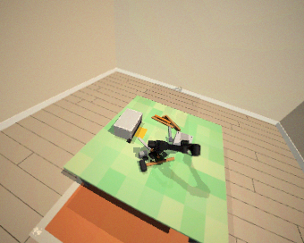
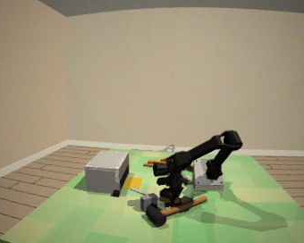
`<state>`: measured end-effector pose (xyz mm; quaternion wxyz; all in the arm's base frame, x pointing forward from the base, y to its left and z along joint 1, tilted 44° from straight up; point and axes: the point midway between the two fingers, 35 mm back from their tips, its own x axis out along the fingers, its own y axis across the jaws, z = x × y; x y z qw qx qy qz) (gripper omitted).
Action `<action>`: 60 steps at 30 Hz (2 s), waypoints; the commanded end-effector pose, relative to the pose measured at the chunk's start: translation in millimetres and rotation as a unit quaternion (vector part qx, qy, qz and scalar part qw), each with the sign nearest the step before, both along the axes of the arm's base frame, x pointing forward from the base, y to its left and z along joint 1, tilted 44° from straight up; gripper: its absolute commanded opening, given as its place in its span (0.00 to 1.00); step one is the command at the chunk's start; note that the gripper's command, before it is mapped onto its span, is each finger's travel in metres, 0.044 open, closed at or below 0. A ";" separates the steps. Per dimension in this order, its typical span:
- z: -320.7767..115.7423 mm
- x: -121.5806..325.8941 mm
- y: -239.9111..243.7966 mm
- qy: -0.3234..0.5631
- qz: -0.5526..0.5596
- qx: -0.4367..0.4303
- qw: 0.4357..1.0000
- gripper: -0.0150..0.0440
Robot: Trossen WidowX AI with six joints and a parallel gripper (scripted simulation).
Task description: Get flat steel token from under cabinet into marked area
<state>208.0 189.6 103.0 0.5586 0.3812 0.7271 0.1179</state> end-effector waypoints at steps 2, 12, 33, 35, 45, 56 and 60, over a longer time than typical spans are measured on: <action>6.5 2.2 4.7 -0.004 0.001 0.004 1.000 0.25; 15.3 3.8 13.8 -0.005 0.001 0.004 1.000 0.25; 17.2 14.9 17.0 -0.005 0.001 0.004 1.000 0.25; 16.5 16.8 16.5 -0.005 0.001 0.004 1.000 0.25; 13.2 25.1 14.0 -0.005 0.001 0.004 1.000 0.25; 11.6 22.0 14.3 -0.001 0.000 0.002 1.000 0.59; 11.7 22.1 14.3 -0.003 -0.001 0.004 1.000 0.71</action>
